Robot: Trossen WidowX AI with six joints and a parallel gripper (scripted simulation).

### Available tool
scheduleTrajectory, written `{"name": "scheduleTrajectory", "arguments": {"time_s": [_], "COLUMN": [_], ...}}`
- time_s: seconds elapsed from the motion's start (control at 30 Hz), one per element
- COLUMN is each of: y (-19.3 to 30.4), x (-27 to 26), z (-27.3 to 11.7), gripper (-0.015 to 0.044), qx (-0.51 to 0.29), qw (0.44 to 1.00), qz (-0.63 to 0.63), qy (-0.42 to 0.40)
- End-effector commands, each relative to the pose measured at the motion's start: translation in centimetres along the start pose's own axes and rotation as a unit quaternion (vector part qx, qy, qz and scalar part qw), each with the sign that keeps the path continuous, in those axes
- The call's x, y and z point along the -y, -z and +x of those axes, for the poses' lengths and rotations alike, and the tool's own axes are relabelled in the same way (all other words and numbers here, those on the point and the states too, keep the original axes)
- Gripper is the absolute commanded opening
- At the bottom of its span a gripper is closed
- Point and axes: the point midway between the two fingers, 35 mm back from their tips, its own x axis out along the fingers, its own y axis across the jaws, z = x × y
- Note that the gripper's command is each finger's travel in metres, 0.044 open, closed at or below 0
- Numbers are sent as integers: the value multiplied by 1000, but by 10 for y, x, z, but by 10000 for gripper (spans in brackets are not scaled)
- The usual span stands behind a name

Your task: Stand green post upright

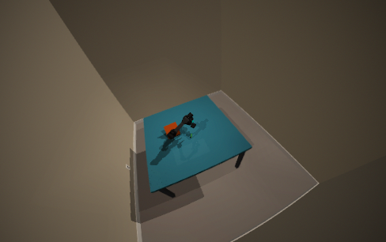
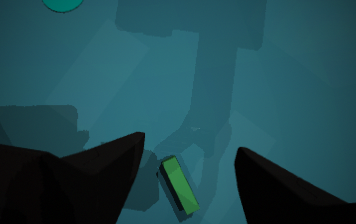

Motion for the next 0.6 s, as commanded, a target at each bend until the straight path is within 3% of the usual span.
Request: {"name": "scheduleTrajectory", "arguments": {"time_s": [0.0, 0.13, 0.43, 0.57], "y": [20, 38, 39, 45], "x": [-2, -2, -2, -2], "z": [11, 16, 18, 50], "gripper": [233, 233, 233, 233], "qx": [-90, -163, -166, -163], "qw": [984, 944, 941, 942], "qz": [-152, -282, -288, -288], "qy": [-20, -55, -57, -60]}}
